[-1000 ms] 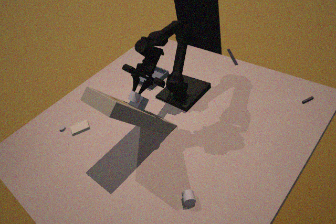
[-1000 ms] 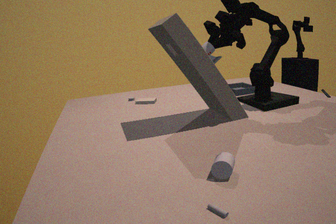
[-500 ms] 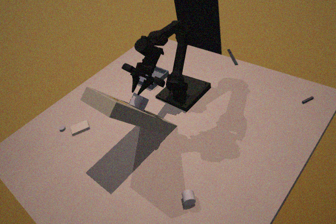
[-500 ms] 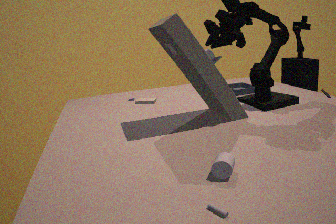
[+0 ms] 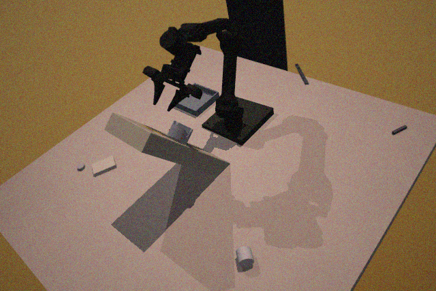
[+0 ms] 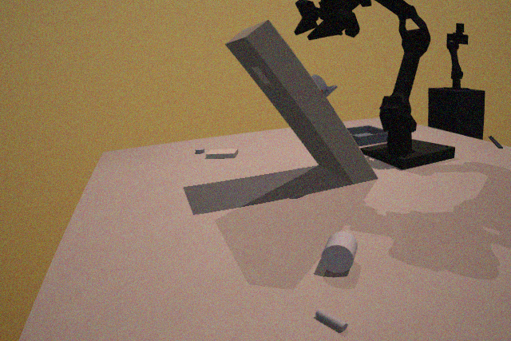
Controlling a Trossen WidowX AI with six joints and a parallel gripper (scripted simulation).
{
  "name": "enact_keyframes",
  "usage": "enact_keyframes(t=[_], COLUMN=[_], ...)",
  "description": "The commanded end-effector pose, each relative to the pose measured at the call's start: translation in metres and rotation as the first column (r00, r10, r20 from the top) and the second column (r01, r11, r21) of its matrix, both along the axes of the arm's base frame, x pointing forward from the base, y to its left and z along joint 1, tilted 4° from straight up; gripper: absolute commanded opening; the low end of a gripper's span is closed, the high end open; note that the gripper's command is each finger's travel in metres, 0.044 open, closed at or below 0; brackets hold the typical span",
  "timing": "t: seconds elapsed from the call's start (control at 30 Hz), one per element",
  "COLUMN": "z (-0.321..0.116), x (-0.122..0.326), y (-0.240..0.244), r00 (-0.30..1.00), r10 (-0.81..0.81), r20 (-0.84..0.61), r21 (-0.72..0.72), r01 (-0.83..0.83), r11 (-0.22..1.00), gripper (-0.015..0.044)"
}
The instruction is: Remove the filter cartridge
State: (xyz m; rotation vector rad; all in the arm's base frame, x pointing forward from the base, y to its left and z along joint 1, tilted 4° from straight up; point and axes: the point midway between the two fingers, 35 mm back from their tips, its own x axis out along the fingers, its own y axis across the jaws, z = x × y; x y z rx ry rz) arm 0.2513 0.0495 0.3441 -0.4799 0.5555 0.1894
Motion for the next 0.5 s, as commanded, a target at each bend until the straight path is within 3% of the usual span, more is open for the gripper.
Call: enact_keyframes(t=[0.0,0.13,0.2,0.3,0.47], z=[0.034,0.053,0.043,-0.003,-0.069], x=[-0.003,-0.006,-0.007,-0.014,-0.037], y=[0.001,0.001,0.001,-0.002,-0.009], r00=[1.0,1.0,0.999,0.977,0.868], r10=[-0.008,-0.01,-0.028,-0.11,-0.244], r20=[0.016,0.019,-0.017,-0.183,-0.432], r21=[0.008,0.01,0.03,0.106,0.161], r01=[0.008,0.01,0.028,0.131,0.34], r11=[1.0,1.0,0.999,0.986,0.926], gripper=[0.0324,0.0429,0.0376,0.0305,0.0305])
